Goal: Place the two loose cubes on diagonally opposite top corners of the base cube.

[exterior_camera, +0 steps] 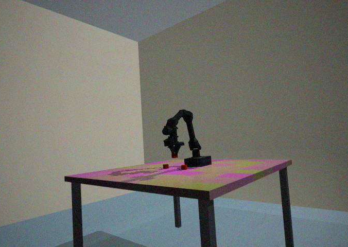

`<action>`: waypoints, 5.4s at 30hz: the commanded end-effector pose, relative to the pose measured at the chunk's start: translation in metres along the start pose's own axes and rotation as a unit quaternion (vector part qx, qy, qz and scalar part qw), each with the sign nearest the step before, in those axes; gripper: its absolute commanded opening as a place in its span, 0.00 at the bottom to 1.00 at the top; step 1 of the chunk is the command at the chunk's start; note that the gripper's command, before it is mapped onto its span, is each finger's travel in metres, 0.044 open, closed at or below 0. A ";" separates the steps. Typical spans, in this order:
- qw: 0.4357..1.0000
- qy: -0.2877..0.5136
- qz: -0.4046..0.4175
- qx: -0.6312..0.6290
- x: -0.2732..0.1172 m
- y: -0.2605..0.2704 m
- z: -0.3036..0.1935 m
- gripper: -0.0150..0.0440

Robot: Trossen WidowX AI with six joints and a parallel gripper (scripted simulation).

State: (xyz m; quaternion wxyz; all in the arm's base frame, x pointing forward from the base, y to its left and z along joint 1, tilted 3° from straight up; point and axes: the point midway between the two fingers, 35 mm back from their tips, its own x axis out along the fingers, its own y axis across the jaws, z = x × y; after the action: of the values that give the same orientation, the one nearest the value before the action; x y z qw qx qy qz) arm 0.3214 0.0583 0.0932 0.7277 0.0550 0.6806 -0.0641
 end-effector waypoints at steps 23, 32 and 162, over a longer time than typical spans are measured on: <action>0.852 0.000 0.000 -0.523 0.026 0.058 -0.039 0.43; 0.823 0.000 0.001 -0.568 0.029 0.063 -0.043 0.43; 0.726 0.006 -0.007 -0.688 0.068 -0.161 -0.016 0.70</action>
State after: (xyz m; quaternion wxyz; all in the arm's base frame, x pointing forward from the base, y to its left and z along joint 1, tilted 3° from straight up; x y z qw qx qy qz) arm 0.2825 -0.0989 0.0299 0.5620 -0.4643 0.5452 0.4140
